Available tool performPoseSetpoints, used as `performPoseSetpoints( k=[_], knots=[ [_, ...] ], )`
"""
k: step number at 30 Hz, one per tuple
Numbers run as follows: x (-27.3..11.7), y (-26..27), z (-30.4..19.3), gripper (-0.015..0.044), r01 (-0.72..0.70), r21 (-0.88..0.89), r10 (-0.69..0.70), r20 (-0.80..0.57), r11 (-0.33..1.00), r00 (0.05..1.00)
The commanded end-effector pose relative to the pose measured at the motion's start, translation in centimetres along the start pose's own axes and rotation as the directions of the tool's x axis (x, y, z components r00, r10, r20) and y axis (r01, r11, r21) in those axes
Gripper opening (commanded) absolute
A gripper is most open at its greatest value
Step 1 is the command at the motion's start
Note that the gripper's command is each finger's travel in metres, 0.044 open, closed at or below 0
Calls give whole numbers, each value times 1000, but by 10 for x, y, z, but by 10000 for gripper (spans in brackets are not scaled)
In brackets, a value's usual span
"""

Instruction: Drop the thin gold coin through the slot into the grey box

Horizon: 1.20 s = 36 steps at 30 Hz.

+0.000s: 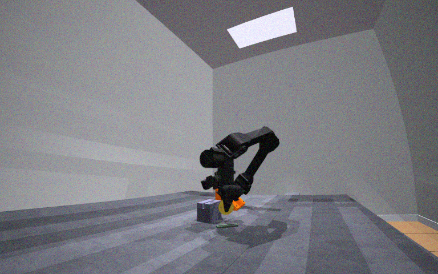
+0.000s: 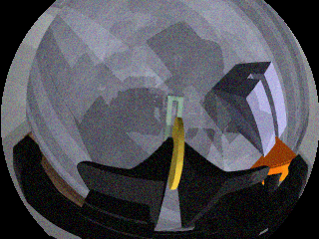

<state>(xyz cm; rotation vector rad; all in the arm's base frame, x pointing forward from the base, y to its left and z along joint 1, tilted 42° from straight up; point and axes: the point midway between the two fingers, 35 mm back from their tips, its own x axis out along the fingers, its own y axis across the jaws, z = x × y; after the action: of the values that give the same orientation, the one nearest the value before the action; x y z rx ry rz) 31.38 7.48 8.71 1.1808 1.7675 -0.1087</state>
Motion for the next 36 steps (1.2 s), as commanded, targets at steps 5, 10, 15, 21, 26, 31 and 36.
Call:
performPoseSetpoints(
  k=[5, 10, 15, 21, 26, 31, 36],
  knots=[
    [-24, 0, -1, 0, 0, -8, 0, 7, 1000, 1000],
    [-37, -1, -2, 0, 0, -7, 0, 5, 1000, 1000],
    [-49, -2, -3, 0, 0, -7, 0, 3, 1000, 1000],
    [-49, -2, -3, 0, 0, -92, 0, 3, 996, 1000],
    [-49, -1, -3, 0, 1, -260, 0, 3, 966, 1000],
    [-49, -1, -3, 0, 1, -421, 0, 3, 907, 1000],
    [-50, 0, -2, 0, 2, -569, 0, 3, 822, 1000]
  ],
)
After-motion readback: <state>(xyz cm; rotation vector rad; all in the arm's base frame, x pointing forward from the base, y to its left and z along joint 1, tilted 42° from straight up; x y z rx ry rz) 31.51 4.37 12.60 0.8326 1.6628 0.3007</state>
